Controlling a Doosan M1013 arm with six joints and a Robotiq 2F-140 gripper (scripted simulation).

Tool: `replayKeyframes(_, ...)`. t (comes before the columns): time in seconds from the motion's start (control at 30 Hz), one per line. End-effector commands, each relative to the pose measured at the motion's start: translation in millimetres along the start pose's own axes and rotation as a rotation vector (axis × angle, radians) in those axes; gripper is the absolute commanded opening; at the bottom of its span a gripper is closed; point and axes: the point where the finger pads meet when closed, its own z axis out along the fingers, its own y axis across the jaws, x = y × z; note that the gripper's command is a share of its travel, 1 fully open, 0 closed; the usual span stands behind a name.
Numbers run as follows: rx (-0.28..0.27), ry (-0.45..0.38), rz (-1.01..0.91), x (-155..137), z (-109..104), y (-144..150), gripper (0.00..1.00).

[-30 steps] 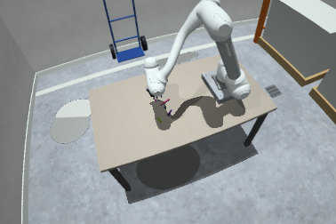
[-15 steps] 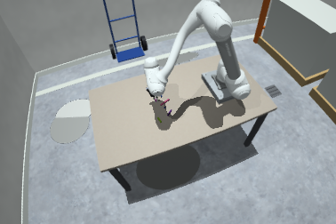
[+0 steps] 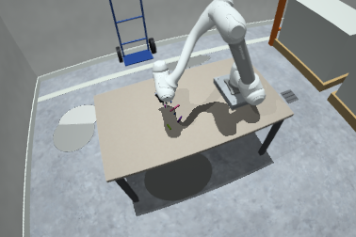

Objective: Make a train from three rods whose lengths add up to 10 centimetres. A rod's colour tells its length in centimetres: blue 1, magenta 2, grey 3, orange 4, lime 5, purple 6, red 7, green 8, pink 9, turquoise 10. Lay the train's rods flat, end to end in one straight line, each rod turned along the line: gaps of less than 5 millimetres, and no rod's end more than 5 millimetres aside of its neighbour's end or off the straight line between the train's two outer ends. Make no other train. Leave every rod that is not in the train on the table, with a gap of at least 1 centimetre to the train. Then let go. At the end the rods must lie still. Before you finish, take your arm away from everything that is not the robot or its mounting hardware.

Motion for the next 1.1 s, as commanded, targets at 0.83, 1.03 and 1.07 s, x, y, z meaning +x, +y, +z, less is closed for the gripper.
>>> replayKeyframes(0.83,0.0,0.0,0.0,0.0,-98.2,0.0,0.03)
replayKeyframes(1.03,0.0,0.0,0.0,0.0,-100.0,0.0,0.03)
replayKeyframes(1.07,0.0,0.0,0.0,0.0,-100.0,0.0,0.03)
